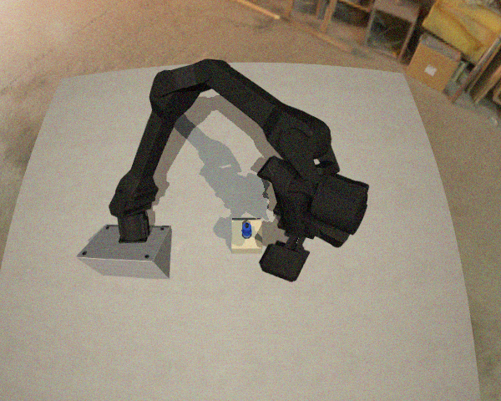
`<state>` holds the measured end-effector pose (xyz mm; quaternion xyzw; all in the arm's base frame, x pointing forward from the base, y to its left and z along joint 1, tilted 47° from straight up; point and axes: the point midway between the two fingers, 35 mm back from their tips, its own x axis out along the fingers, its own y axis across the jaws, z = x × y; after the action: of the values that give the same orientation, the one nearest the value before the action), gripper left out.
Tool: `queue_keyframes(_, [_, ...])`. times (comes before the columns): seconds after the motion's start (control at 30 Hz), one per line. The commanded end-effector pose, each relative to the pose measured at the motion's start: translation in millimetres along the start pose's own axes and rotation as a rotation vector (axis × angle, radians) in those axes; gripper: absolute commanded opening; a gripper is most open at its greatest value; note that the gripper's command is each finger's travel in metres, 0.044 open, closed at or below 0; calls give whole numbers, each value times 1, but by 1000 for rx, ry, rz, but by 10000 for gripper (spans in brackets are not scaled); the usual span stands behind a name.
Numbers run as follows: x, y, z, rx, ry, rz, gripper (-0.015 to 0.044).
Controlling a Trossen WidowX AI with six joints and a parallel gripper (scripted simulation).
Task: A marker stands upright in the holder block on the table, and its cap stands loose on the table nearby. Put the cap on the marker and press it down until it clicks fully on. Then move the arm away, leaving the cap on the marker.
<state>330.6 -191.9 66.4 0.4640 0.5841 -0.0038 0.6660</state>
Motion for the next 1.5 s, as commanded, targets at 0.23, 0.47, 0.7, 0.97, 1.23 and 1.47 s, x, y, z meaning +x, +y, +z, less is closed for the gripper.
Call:
queue_keyframes(0.23, [50,99,-56,-477,262,114,258])
queue_keyframes(0.47, [76,101,-63,-478,262,115,258])
queue_keyframes(0.7, [93,104,-69,-478,262,116,258])
queue_keyframes(0.97, [103,105,-72,-478,262,116,258])
queue_keyframes(1.23, [115,106,-75,-478,262,116,258])
queue_keyframes(1.47, [126,107,-78,-478,262,116,258])
